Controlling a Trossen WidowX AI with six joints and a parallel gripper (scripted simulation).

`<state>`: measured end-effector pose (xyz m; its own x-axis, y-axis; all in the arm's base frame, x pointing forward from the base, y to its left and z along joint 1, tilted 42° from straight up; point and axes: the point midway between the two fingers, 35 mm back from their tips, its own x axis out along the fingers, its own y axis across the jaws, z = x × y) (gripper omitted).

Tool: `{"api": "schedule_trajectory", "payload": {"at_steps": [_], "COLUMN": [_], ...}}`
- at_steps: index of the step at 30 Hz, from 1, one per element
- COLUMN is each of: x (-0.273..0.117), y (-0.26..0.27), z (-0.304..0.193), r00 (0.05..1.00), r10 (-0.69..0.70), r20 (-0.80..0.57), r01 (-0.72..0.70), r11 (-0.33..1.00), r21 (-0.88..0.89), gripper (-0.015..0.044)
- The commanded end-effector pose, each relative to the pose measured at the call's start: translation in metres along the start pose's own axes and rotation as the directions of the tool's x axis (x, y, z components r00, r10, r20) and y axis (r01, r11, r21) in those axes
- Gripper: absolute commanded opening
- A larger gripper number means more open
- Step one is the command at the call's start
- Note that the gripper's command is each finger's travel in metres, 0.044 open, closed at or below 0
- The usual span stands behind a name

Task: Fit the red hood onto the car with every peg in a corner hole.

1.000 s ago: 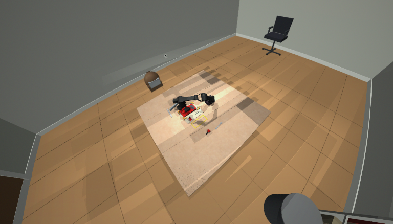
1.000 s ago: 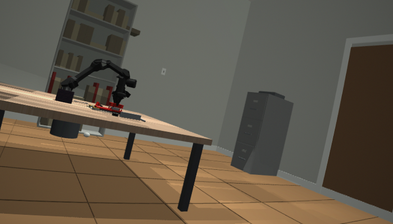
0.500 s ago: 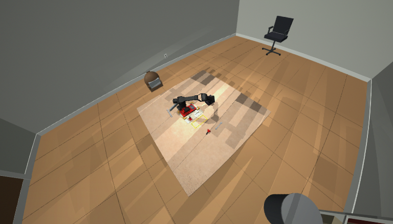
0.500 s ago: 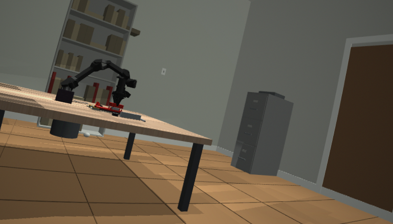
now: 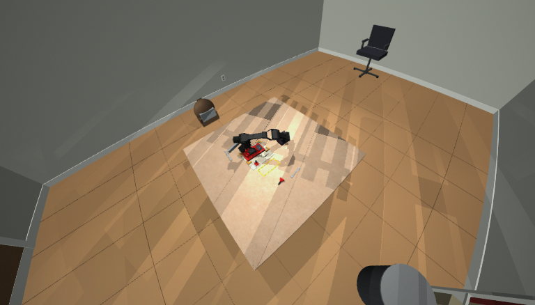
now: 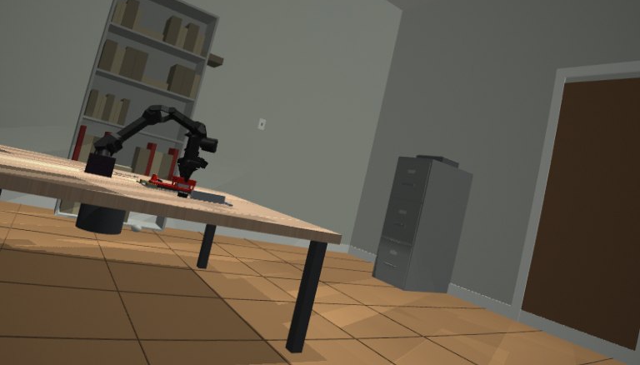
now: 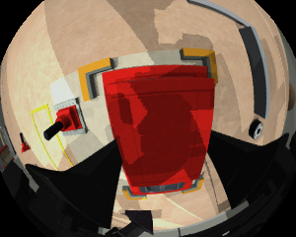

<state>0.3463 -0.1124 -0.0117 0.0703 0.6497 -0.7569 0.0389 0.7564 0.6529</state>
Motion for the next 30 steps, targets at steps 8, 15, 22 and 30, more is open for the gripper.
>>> {"api": "schedule_trajectory", "payload": {"at_steps": [8, 15, 22, 30], "x": [0.004, 0.007, 0.009, 0.012], "y": [0.000, 0.000, 0.000, 0.000], "z": [0.001, 0.001, 0.001, 0.000], "r00": [1.000, 1.000, 1.000, 1.000], "r10": [0.003, 0.003, 0.003, 0.003], "r20": [0.005, 0.005, 0.005, 0.005], "r01": [-0.003, -0.003, -0.003, -0.004], "r11": [1.000, 1.000, 1.000, 1.000], "r21": [0.004, 0.004, 0.004, 0.004], "gripper": [0.0000, 0.0000, 0.0000, 0.0000]}}
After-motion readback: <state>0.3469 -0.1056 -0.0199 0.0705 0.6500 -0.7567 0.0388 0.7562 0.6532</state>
